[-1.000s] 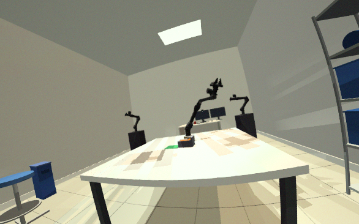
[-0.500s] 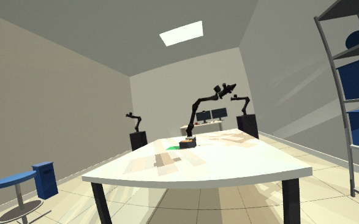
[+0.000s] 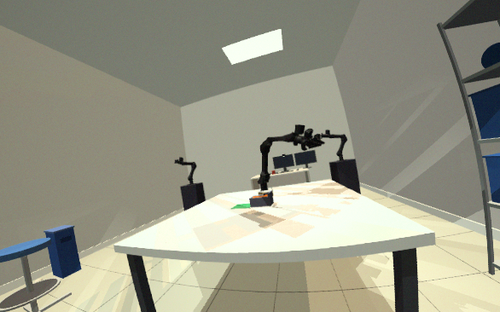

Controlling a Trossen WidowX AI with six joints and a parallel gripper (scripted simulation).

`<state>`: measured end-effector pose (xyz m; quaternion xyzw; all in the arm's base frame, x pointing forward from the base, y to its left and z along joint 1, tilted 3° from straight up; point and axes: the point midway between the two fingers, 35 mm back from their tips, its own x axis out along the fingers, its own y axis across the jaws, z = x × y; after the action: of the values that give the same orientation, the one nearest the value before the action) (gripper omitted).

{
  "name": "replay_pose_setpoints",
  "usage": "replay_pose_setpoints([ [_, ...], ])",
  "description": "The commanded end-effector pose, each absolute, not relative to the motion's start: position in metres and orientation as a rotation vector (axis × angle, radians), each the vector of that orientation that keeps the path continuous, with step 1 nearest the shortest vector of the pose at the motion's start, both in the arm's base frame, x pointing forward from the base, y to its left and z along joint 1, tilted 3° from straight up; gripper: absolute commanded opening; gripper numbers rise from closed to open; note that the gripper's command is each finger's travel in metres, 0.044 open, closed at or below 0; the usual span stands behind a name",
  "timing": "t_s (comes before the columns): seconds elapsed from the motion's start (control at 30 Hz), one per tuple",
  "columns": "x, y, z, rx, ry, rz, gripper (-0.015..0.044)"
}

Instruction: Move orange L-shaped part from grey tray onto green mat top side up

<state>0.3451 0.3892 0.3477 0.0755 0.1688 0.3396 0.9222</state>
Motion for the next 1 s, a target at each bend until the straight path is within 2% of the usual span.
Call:
replay_pose_setpoints([
  [0.0,0.367,0.333,0.3,0.103,0.523,0.573,0.018],
  [0.3,0.363,0.189,0.206,0.074,0.949,0.256,0.018],
  [0.43,0.335,0.126,0.172,0.106,1.156,0.105,0.018],
  [0.6,0.276,0.058,0.141,0.196,1.43,-0.092,0.018],
  [0.7,0.258,0.044,0.136,0.227,1.5,-0.141,0.018],
  [0.97,0.26,0.045,0.128,0.227,1.499,-0.141,0.018],
])
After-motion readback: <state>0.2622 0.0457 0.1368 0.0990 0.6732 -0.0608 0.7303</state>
